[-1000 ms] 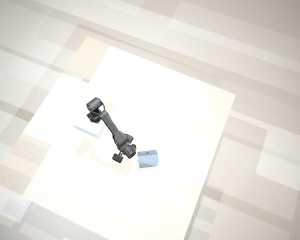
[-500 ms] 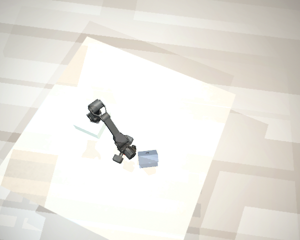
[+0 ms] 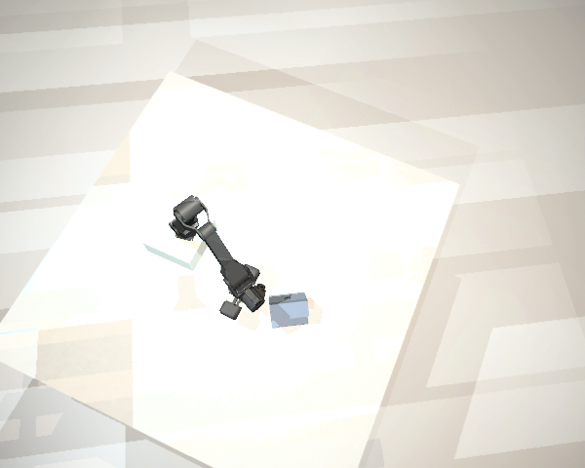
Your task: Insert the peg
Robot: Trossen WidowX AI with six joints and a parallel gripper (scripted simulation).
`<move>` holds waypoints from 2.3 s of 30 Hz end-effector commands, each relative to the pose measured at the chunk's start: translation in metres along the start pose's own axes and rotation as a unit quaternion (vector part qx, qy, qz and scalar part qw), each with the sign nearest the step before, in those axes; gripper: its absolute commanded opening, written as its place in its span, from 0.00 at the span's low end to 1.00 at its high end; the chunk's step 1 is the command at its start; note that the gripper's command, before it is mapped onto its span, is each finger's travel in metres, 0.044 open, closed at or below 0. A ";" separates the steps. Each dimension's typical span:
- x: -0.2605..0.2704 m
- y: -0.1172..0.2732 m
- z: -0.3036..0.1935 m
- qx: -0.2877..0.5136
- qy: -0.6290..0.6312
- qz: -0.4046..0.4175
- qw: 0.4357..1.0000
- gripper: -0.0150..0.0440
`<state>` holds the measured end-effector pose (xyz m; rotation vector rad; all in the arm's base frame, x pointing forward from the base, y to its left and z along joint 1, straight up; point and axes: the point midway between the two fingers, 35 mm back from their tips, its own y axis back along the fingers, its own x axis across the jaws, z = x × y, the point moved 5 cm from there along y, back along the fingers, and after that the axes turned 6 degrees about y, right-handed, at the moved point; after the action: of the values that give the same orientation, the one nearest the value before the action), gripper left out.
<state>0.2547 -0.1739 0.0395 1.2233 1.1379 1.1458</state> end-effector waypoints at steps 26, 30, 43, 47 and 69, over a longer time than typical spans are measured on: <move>-0.001 0.019 0.002 -0.001 0.001 0.001 1.000 0.25; -0.002 0.042 0.002 -0.001 0.001 0.002 1.000 0.25; -0.002 0.079 0.001 0.002 0.012 -0.001 1.000 0.25; 0.001 0.078 0.003 0.006 0.033 -0.010 0.999 0.25; 0.019 0.070 0.018 0.033 0.156 -0.060 0.985 0.25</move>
<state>0.2711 -0.1563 0.1115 1.0480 1.4392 1.2395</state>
